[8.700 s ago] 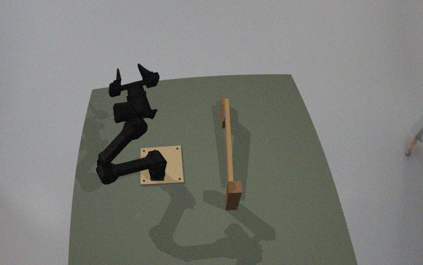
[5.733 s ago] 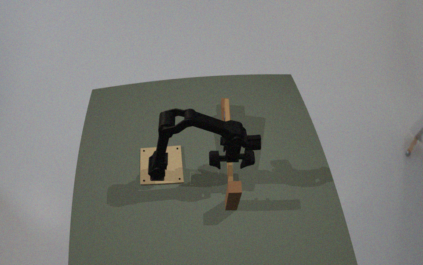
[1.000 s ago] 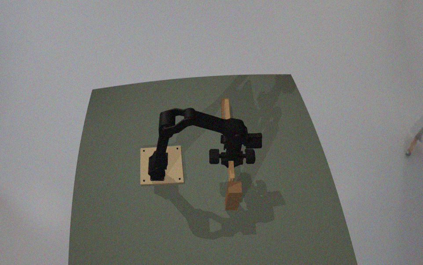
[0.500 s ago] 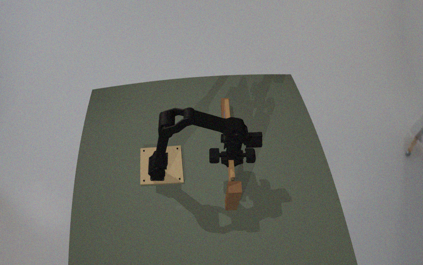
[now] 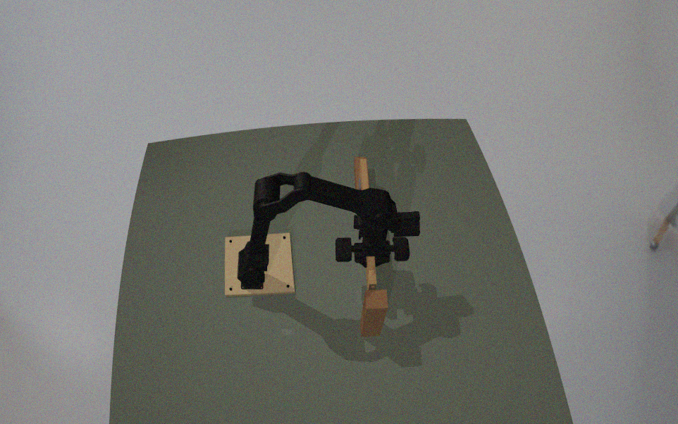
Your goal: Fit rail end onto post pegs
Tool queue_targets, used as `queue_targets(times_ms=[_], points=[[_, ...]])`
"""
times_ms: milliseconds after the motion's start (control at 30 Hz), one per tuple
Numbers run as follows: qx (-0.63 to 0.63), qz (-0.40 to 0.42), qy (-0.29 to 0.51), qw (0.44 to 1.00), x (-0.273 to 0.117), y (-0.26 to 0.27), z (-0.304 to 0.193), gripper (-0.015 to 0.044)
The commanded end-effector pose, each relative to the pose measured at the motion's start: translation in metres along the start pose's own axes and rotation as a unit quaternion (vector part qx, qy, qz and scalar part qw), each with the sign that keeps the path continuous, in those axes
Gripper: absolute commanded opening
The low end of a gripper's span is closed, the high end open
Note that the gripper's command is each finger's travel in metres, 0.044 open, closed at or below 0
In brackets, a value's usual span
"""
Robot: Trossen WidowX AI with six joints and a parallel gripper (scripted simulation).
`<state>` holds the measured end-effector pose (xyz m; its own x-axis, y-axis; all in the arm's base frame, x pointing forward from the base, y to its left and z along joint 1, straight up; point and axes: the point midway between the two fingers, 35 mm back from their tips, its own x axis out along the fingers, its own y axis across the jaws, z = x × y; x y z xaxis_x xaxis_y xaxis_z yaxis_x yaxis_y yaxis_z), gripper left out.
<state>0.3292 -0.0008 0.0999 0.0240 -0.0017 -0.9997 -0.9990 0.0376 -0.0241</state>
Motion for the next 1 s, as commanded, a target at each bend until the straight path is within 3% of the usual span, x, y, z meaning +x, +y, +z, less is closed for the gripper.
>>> queue_targets(times_ms=[0,967], points=[[0.001,-0.004,-0.001,1.000,-0.0021,-0.0006,0.0004,0.0000],[0.001,-0.004,-0.001,1.000,-0.0015,0.0008,0.0004,0.0000]])
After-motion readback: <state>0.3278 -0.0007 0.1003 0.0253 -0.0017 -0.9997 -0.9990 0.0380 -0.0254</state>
